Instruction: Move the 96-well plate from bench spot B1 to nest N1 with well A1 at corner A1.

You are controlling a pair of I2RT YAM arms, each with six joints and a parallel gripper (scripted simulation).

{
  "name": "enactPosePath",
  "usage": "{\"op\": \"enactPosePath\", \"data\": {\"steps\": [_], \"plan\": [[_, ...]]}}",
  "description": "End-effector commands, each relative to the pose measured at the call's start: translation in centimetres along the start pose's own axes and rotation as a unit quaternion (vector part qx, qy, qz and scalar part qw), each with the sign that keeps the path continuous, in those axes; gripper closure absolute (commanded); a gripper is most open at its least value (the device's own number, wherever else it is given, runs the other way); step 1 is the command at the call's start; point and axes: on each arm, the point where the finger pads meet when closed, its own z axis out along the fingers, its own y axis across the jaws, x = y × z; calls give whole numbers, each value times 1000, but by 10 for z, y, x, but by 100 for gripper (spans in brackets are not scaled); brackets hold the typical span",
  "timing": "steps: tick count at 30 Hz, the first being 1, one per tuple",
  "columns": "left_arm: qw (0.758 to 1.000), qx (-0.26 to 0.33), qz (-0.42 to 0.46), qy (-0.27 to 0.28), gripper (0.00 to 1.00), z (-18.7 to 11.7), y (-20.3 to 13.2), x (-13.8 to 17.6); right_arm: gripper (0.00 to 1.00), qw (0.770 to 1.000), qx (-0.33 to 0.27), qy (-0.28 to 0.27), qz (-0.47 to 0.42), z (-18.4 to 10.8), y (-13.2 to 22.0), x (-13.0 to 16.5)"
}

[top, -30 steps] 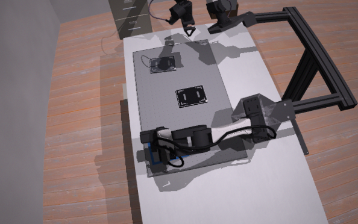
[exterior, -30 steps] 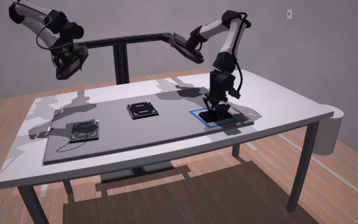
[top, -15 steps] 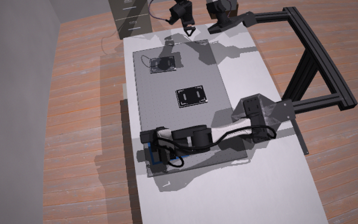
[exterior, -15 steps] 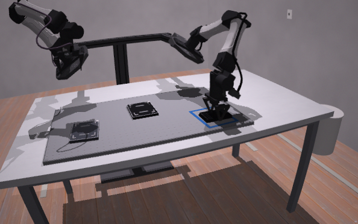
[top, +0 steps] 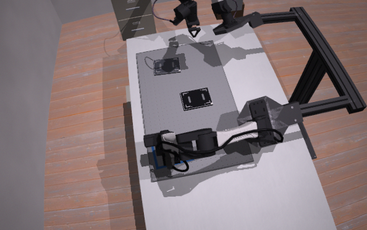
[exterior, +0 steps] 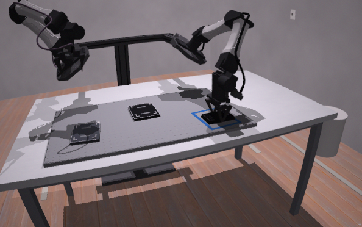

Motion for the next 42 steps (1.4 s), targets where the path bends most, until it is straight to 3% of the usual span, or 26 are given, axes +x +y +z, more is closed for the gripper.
{"op": "enactPosePath", "data": {"steps": [1,29,42], "plan": [[1000,5,-1,1,100,-3,-2,-1,0,1000,-1,0,4,-2,0,0],[1000,5,-1,1,100,-3,-2,-1,0,1000,-1,0,4,-2,0,0],[1000,12,4,0,100,-34,-4,2,0,1000,-1,0,4,-2,0,0]]}}
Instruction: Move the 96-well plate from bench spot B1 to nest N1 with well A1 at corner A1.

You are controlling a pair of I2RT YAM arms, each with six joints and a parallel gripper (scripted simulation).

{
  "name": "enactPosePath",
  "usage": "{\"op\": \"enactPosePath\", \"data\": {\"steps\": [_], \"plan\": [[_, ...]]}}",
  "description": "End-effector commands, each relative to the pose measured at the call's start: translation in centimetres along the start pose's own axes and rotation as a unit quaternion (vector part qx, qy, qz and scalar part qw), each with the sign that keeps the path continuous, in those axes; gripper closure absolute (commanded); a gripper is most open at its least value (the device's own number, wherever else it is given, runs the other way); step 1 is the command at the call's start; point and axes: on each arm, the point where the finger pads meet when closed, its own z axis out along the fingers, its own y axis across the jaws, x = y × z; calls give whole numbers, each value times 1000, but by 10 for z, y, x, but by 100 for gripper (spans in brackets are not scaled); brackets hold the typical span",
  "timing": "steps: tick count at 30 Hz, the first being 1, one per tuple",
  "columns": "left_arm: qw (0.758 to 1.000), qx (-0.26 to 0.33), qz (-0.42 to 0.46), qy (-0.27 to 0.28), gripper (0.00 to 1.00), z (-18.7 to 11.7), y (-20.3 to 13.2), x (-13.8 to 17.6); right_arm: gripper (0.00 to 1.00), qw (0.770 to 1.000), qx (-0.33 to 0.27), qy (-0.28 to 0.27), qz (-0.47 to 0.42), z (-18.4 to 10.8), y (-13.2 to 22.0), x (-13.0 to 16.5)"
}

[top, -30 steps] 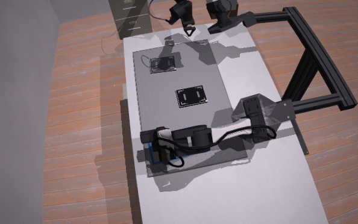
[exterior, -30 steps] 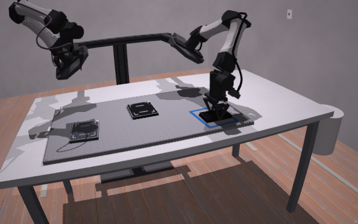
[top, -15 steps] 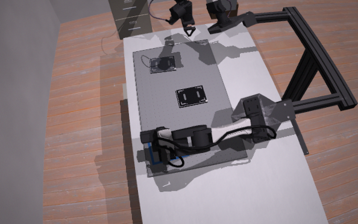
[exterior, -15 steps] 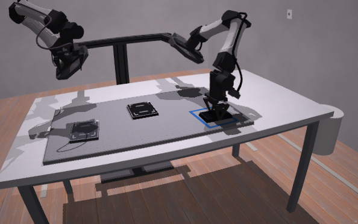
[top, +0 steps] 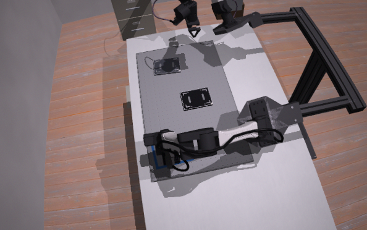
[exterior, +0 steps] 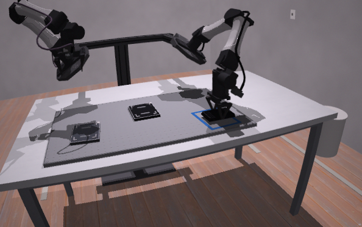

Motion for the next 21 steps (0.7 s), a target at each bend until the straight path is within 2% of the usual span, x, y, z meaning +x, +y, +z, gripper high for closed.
{"op": "enactPosePath", "data": {"steps": [1,21], "plan": [[1000,11,4,-1,100,-24,-4,3,0,1000,-1,0,4,-2,0,0],[1000,12,4,-1,100,-54,-4,3,0,1000,-1,0,4,-2,0,0]]}}
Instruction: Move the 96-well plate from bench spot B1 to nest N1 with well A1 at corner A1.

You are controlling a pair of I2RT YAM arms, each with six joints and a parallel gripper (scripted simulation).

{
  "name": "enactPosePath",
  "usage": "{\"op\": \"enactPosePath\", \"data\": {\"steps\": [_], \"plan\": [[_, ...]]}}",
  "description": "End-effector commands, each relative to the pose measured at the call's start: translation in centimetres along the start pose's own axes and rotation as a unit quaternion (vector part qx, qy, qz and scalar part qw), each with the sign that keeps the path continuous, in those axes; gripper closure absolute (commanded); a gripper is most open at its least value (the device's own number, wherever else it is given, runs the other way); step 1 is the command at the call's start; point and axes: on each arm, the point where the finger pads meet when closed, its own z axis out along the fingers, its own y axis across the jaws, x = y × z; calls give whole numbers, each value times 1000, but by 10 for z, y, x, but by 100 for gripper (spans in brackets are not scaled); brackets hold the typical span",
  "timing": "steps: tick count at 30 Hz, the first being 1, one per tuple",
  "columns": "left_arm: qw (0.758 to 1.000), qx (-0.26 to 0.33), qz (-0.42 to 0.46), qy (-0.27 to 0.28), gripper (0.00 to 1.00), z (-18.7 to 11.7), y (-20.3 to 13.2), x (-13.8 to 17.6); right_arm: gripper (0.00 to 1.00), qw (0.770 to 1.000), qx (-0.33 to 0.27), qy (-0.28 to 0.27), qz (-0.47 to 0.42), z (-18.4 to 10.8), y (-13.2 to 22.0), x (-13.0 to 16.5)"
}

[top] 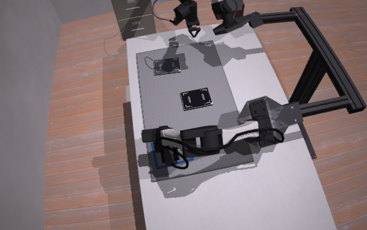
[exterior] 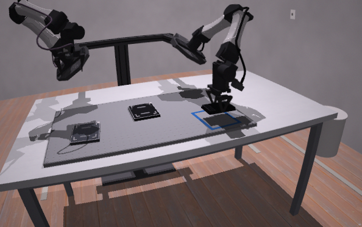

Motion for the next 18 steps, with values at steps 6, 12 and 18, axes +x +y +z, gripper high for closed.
{"op": "enactPosePath", "data": {"steps": [6,12,18], "plan": [[1000,8,5,-4,100,-28,-1,2,0,1000,-1,0,4,-2,0,0],[1000,9,4,-3,100,-38,-2,2,0,1000,-1,0,4,-2,0,0],[1000,14,0,-2,100,-50,-7,1,0,1000,-1,0,4,-2,0,0]]}}
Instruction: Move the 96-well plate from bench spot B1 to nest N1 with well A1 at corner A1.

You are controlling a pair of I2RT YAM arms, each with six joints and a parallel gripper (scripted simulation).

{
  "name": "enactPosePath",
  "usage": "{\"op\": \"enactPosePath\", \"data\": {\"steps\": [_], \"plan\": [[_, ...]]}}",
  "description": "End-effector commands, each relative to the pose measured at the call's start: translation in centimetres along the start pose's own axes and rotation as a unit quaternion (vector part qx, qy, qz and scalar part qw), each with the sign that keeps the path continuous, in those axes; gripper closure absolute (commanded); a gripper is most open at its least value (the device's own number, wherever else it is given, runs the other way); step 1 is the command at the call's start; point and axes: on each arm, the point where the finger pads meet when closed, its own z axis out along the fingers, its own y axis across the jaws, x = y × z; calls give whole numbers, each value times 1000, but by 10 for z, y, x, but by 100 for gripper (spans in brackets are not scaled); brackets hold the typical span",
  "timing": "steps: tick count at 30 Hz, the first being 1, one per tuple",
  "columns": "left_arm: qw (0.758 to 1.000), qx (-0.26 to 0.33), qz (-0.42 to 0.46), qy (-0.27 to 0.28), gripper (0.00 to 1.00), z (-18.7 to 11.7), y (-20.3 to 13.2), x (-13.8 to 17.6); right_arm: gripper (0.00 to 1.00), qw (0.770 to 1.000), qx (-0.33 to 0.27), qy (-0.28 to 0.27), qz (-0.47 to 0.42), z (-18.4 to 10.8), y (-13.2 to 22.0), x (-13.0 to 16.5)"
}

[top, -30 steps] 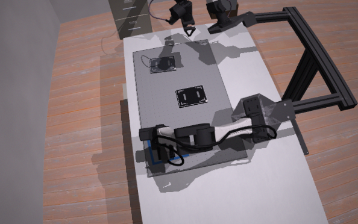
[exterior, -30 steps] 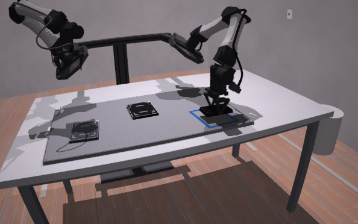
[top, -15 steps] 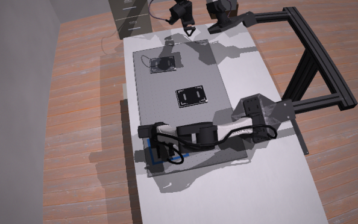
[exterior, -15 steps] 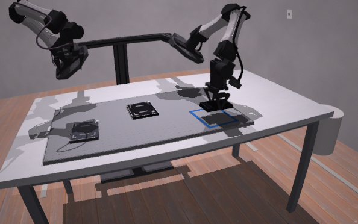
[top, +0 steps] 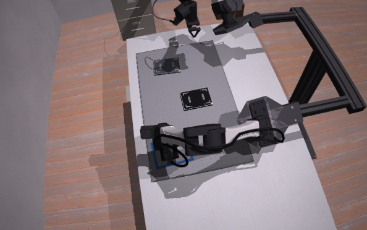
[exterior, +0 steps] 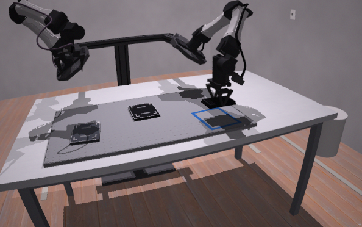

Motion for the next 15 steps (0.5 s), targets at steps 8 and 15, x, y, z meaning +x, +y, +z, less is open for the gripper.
{"op": "enactPosePath", "data": {"steps": [8,15], "plan": [[1000,12,1,-3,100,-25,-7,2,0,1000,-1,0,4,-2,0,0],[1000,0,0,-3,100,-12,0,-1,0,1000,-1,0,4,-2,0,0]]}}
